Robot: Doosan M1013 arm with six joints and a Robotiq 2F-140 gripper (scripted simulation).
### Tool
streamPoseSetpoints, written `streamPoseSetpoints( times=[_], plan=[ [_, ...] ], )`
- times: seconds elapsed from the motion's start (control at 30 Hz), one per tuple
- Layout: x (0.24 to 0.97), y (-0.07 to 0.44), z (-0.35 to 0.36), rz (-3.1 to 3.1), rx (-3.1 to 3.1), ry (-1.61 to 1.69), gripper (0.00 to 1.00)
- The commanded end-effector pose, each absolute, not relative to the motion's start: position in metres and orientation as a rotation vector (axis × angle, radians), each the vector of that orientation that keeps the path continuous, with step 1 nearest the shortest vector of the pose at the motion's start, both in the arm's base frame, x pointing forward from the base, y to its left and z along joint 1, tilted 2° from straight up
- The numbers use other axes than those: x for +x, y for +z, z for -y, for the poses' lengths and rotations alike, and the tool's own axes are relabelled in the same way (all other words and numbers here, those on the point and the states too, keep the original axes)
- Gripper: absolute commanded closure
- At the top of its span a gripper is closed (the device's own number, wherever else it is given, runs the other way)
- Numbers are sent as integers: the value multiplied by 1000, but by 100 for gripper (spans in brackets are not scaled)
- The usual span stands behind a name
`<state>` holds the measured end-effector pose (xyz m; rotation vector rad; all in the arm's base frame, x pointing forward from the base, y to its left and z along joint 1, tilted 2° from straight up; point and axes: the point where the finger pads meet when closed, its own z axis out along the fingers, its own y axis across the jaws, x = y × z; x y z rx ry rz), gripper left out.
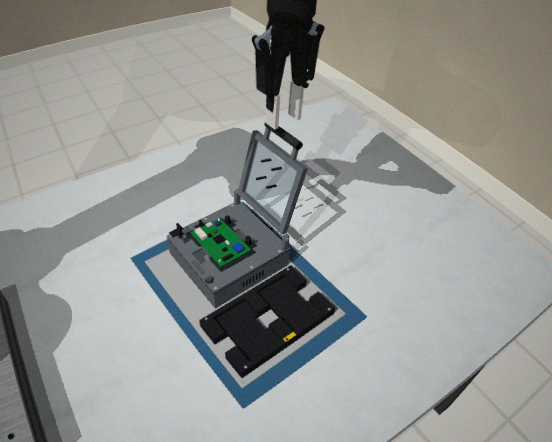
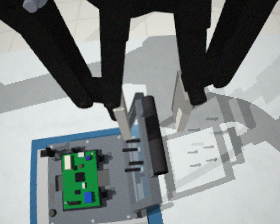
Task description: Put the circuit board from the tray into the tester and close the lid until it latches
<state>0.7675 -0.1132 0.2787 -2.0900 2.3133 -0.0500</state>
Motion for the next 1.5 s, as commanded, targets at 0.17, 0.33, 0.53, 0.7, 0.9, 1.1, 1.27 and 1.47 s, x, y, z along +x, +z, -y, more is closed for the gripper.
streamPoseSetpoints(
  times=[0.17, 0.33, 0.53, 0.7, 0.9, 1.1, 1.27, 1.47],
  plan=[
    [769, 280, 113, -2315, -2093, -57, 70],
    [769, 280, 113, -2315, -2093, -57, 70],
    [769, 280, 113, -2315, -2093, -57, 70],
    [769, 280, 113, -2315, -2093, -57, 70],
    [769, 279, 113, -2315, -2093, -57, 70],
    [770, 274, 113, -2315, -2093, -57, 70],
    [770, 269, 113, -2315, -2093, -57, 70],
    [771, 261, 113, -2315, -2093, -57, 70]
  ],
)
